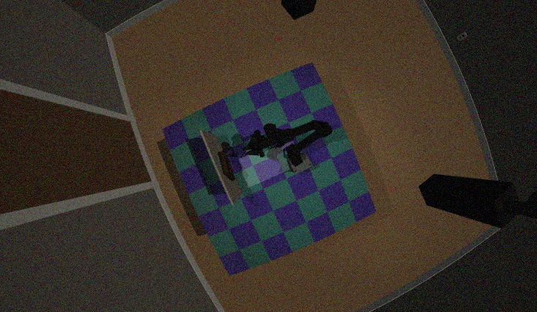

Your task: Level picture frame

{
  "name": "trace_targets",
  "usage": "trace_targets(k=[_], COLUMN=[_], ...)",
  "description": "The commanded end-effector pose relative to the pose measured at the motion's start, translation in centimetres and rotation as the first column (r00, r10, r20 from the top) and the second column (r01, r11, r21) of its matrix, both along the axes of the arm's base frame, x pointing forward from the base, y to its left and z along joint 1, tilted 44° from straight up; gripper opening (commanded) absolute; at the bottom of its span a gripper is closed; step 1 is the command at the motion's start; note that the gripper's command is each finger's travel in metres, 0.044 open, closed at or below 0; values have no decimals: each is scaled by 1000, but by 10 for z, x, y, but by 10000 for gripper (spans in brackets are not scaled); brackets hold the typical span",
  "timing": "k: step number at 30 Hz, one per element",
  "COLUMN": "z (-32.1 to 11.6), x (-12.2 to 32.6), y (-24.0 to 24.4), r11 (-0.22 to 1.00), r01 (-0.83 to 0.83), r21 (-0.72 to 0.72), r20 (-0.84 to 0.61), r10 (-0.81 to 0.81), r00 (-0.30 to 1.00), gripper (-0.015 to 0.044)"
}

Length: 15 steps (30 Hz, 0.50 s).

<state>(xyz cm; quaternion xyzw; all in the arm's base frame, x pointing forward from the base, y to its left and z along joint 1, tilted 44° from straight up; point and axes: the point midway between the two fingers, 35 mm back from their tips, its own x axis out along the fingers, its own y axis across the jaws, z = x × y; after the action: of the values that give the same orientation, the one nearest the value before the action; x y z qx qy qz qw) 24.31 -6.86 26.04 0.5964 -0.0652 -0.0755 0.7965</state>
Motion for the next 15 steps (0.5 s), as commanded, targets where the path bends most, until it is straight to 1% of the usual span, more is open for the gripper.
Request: trace_targets(k=[1, 3, 10, 15], z=[-17, -22, -23, -22], x=[20, 27, 28, 20], y=[-13, -19, -20, -19], r11=[1000, 1000, 1000, 1000], r01=[-3, -3, -3, -3], r21=[10, 10, 10, 10], r20=[-9, -8, -8, -8], r10=[3, 3, 3, 3], r00=[1000, 1000, 1000, 1000], gripper=[260, 260, 260, 260])
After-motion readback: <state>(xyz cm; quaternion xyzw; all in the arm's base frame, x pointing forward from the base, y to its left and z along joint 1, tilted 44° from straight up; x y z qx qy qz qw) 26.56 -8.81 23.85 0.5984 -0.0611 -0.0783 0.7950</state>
